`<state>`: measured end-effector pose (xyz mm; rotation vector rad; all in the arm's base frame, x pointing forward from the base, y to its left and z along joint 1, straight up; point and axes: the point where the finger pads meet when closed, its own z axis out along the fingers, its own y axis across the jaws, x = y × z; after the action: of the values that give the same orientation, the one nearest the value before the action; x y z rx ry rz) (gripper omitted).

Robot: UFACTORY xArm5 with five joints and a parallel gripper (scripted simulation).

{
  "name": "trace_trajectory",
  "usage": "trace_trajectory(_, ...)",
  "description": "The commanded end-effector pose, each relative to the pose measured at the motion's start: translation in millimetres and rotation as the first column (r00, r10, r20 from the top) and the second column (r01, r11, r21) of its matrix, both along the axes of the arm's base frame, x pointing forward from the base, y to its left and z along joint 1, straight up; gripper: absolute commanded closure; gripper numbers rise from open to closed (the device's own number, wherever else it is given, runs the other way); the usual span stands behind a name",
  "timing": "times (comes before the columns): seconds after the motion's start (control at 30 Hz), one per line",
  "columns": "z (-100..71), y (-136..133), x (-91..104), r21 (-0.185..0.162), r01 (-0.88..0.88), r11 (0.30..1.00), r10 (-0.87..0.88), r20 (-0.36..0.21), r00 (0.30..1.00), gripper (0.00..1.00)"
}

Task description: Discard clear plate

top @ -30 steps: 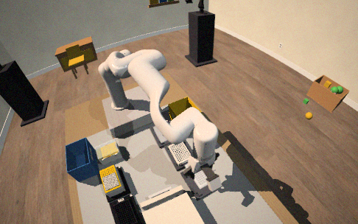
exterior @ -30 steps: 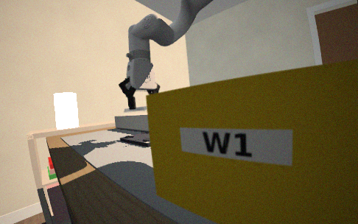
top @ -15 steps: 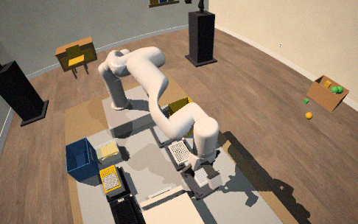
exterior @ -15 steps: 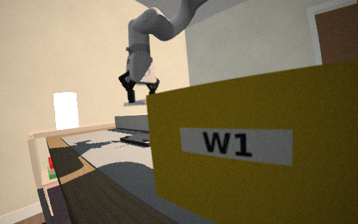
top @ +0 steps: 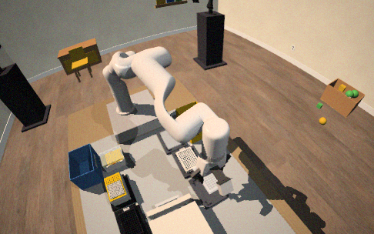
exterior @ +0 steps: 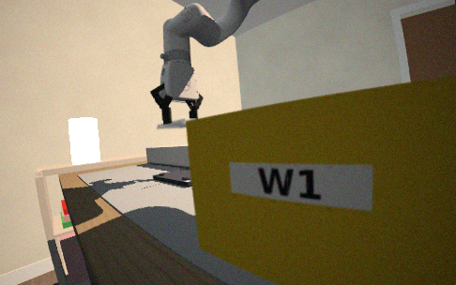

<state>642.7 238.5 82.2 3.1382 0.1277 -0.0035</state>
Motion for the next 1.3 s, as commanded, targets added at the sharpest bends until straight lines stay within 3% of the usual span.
trace_trajectory(0.0, 3.0, 0.5, 1.2, 0.002, 0.0, 1.0, 0.0, 0.005, 1.0, 1.0)
trace_trajectory(1.27, 3.0, 24.5, -86.2, 0.002, 0.01, 1.0, -0.01, 0.005, 1.0, 1.0)
